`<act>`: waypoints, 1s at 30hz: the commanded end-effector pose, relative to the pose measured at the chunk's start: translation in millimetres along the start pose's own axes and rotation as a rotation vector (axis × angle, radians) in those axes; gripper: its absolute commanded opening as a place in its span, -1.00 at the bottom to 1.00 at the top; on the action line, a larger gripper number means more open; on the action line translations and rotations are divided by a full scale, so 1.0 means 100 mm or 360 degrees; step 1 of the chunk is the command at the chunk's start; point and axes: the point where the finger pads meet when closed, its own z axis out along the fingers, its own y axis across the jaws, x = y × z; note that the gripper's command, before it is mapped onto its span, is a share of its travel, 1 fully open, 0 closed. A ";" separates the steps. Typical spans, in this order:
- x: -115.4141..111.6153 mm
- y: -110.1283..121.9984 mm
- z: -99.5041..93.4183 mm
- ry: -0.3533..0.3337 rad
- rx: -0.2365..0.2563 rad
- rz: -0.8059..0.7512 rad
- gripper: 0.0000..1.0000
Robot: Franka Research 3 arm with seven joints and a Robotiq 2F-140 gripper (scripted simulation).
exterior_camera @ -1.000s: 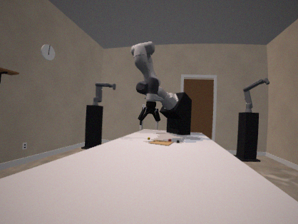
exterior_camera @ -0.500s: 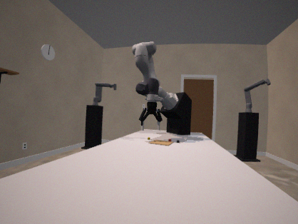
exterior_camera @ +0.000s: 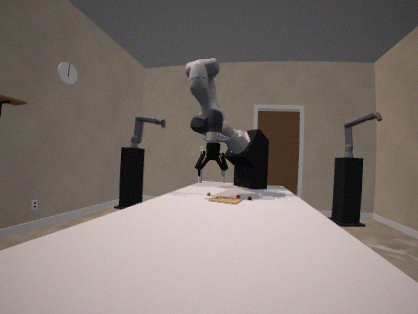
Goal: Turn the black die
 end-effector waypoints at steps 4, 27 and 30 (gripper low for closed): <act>0.01 0.01 0.00 0.0003 -0.0002 0.0015 1.00; 0.10 -0.08 0.00 0.0003 -0.0002 0.0015 1.00; 0.17 -0.16 0.00 0.0003 -0.0002 0.0015 1.00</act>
